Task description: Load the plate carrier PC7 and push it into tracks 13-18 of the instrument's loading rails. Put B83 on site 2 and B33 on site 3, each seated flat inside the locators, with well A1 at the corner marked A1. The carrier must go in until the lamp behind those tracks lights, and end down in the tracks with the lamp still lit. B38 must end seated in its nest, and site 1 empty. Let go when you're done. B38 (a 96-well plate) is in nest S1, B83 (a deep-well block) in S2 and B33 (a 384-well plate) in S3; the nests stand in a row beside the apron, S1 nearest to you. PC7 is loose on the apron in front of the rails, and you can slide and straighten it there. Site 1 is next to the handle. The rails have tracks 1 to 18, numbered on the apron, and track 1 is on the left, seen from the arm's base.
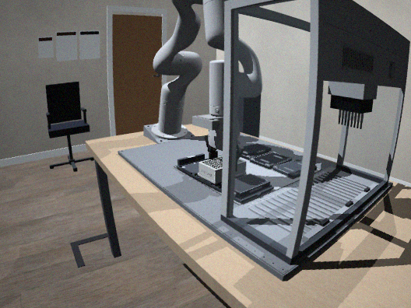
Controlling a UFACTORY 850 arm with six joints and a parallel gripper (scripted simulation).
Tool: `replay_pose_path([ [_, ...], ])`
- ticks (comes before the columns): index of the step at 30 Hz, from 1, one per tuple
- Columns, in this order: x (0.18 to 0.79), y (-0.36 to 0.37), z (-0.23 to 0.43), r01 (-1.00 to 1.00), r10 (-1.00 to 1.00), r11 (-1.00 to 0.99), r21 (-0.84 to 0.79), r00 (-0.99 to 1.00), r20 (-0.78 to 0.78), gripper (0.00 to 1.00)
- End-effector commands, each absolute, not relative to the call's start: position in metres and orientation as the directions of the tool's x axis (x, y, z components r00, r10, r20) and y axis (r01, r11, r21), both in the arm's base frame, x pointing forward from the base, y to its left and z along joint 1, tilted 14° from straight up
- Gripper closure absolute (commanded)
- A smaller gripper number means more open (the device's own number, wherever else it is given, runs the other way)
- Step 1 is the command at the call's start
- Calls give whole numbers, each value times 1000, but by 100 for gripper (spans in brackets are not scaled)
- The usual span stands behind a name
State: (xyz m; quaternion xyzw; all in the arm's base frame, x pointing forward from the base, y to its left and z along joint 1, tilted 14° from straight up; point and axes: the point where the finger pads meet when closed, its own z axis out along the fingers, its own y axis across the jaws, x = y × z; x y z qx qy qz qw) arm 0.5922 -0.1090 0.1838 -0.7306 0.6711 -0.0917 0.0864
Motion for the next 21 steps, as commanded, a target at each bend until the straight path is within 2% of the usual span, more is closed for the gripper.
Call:
replay_pose_path([
  [1, 594, -109, 182, -964, -996, -84, -252, 82, 19, 100],
  [21, 595, -109, 180, -964, -996, -84, -252, 82, 19, 100],
])
